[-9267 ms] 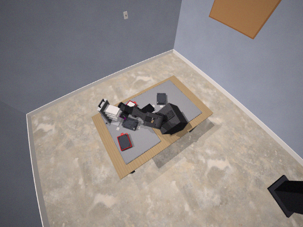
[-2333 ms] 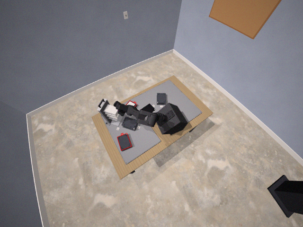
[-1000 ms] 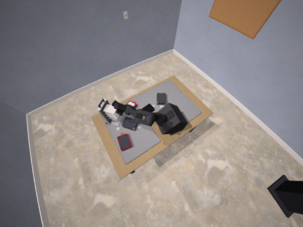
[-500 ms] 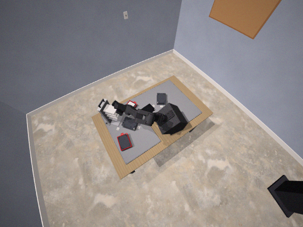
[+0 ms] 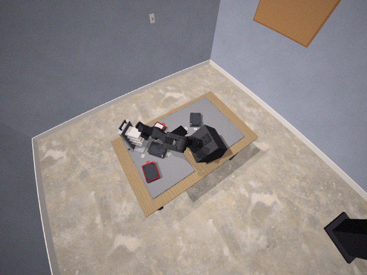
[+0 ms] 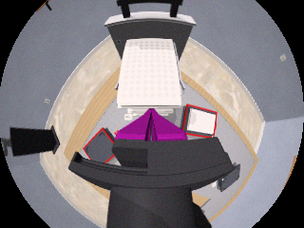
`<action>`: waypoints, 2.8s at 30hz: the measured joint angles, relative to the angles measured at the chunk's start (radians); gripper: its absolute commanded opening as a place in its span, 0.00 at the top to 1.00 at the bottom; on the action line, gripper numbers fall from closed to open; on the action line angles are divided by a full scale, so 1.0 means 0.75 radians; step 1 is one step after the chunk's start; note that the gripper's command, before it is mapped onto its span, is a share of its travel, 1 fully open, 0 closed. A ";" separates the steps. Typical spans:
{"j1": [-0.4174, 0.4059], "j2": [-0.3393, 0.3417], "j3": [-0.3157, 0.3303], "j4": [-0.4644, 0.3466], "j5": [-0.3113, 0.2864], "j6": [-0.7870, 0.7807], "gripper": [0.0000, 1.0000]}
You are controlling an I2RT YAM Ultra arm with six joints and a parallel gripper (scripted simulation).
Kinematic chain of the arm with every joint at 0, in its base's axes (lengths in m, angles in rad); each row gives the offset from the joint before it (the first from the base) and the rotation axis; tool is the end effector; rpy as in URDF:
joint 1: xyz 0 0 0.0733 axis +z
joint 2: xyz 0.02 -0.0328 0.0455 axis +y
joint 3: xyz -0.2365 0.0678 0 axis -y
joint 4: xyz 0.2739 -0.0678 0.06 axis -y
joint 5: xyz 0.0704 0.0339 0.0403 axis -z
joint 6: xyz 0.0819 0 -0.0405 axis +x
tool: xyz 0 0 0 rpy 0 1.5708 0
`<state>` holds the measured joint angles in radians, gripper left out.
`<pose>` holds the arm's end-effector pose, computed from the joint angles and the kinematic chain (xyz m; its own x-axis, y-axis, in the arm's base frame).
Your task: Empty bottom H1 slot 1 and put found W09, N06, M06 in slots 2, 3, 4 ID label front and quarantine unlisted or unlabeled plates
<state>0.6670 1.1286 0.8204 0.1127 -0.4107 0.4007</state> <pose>0.2467 0.2373 0.2782 -0.4818 0.0758 -0.8730 -0.7461 0.4871 0.4540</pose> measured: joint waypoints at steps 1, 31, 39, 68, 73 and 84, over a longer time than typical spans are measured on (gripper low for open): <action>0.000 0.000 0.000 0.000 0.000 0.000 1.00; -0.001 -0.211 -0.219 0.014 0.002 0.000 1.00; -0.001 -0.266 -0.266 0.014 -0.001 0.000 1.00; -0.016 -0.521 -0.449 -0.052 -0.016 0.000 1.00; -0.018 -0.566 -0.475 -0.070 -0.019 -0.001 1.00; -0.019 -0.565 -0.474 -0.072 -0.020 -0.001 1.00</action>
<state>0.6529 0.7048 0.4648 0.0589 -0.4255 0.4004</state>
